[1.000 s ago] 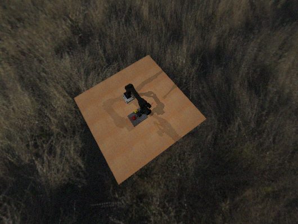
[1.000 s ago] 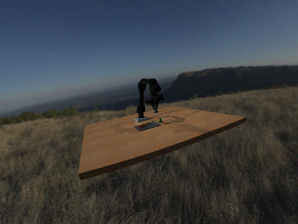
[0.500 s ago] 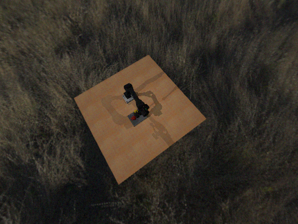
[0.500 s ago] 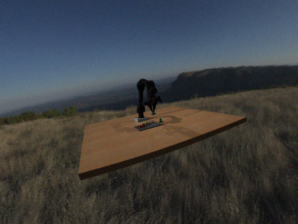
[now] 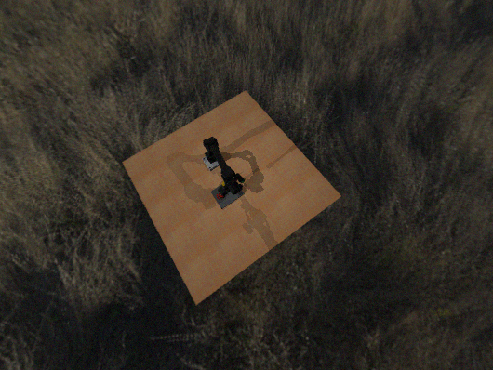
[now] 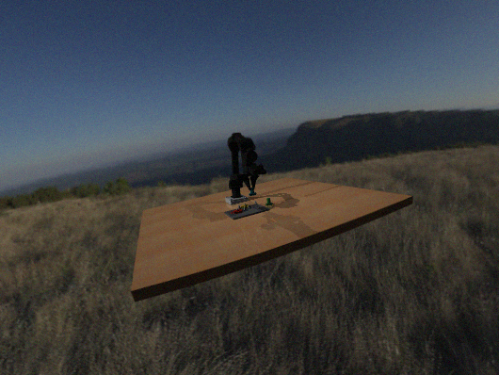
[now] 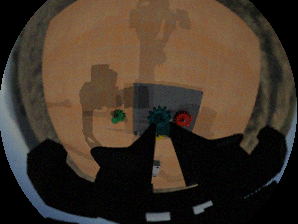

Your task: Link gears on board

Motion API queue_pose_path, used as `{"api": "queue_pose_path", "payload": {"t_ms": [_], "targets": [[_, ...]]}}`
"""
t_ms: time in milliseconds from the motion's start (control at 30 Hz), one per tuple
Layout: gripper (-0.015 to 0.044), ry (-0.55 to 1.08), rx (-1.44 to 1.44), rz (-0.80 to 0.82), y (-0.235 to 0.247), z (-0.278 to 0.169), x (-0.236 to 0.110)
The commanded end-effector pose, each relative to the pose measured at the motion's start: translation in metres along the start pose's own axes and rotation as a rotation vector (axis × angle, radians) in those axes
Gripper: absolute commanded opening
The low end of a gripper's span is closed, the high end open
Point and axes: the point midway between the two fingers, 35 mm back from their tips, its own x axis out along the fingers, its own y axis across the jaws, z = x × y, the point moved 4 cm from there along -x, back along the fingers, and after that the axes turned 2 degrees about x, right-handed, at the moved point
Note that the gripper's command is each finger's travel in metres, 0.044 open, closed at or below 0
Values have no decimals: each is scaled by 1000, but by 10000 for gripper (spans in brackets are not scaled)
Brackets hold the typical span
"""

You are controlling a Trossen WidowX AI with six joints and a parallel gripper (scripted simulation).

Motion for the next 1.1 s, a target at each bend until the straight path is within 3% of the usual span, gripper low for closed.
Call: {"api": "queue_pose_path", "payload": {"t_ms": [0,1067], "targets": [[0,3,-4,5,-6,-6,6],[0,9,-5,2,-42,-40,33]]}}
